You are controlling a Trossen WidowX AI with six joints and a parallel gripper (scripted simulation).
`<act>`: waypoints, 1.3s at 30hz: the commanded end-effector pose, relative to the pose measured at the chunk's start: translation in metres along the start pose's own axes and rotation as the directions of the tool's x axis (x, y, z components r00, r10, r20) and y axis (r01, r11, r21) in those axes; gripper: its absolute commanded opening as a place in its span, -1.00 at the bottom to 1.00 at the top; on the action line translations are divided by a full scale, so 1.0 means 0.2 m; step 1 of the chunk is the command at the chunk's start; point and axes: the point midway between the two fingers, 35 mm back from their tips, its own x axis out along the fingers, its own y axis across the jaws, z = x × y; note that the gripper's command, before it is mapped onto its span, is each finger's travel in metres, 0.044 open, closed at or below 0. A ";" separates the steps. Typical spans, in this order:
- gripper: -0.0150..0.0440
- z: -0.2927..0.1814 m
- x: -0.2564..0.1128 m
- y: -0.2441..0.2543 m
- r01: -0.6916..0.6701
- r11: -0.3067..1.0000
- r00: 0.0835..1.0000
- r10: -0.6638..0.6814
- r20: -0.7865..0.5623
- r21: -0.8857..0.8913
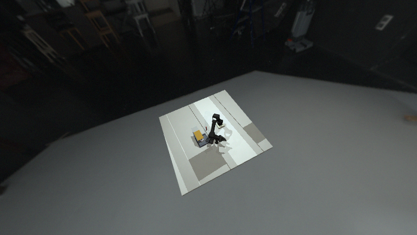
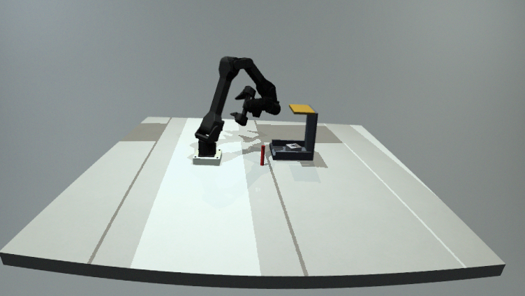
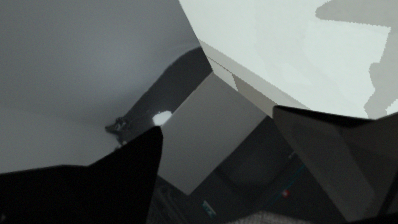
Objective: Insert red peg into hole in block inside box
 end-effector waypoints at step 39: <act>1.00 0.00 -0.48 -0.38 0.622 0.083 0.735 -0.404 0.544 -0.778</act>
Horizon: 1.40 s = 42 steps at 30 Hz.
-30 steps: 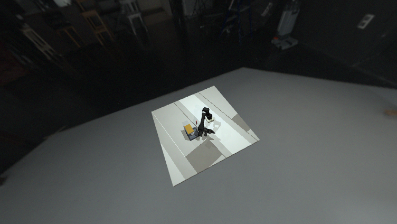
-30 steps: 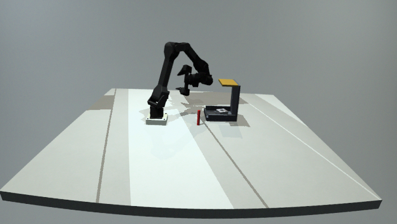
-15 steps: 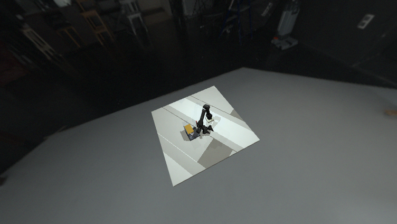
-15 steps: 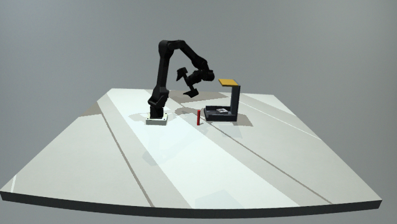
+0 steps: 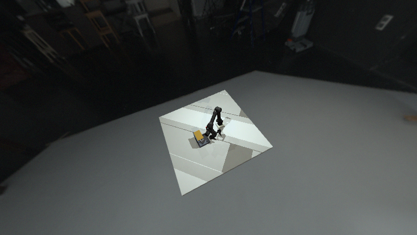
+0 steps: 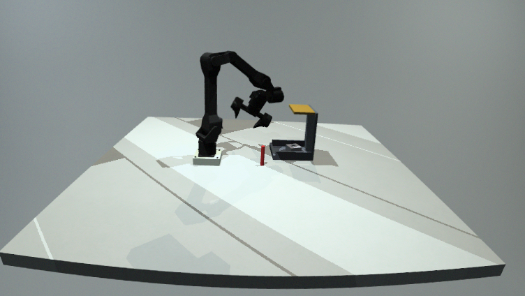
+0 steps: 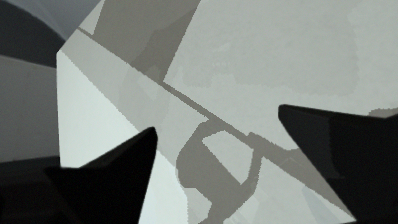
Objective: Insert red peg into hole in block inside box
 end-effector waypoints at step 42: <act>1.00 -0.56 -0.55 -0.37 0.073 0.317 0.537 -0.811 -0.230 -0.946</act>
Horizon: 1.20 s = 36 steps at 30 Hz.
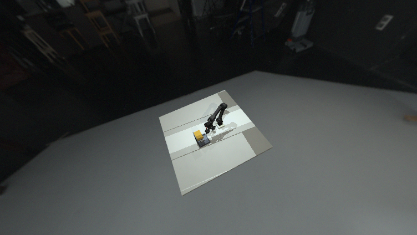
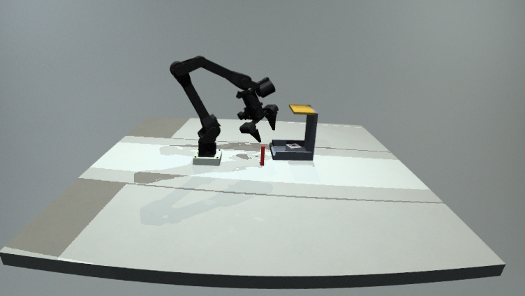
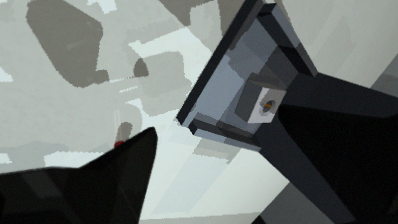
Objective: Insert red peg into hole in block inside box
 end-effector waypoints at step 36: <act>0.25 -0.36 -0.16 0.31 -0.276 0.869 0.880 0.056 -0.471 -0.412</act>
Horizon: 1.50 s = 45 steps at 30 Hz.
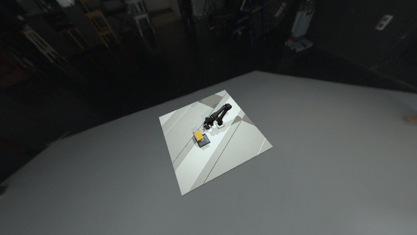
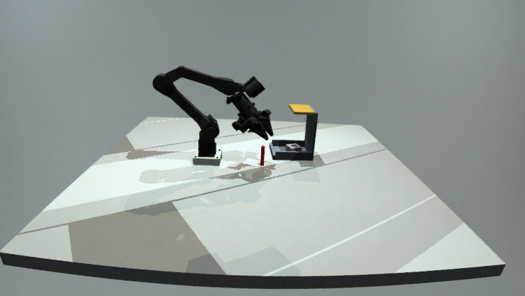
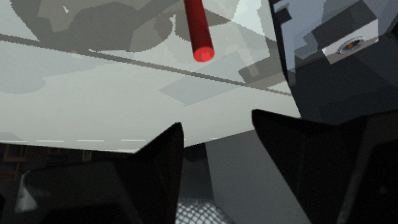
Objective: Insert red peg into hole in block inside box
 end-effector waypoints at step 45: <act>0.25 0.22 0.22 0.00 0.003 1.000 1.000 -0.003 0.008 -0.009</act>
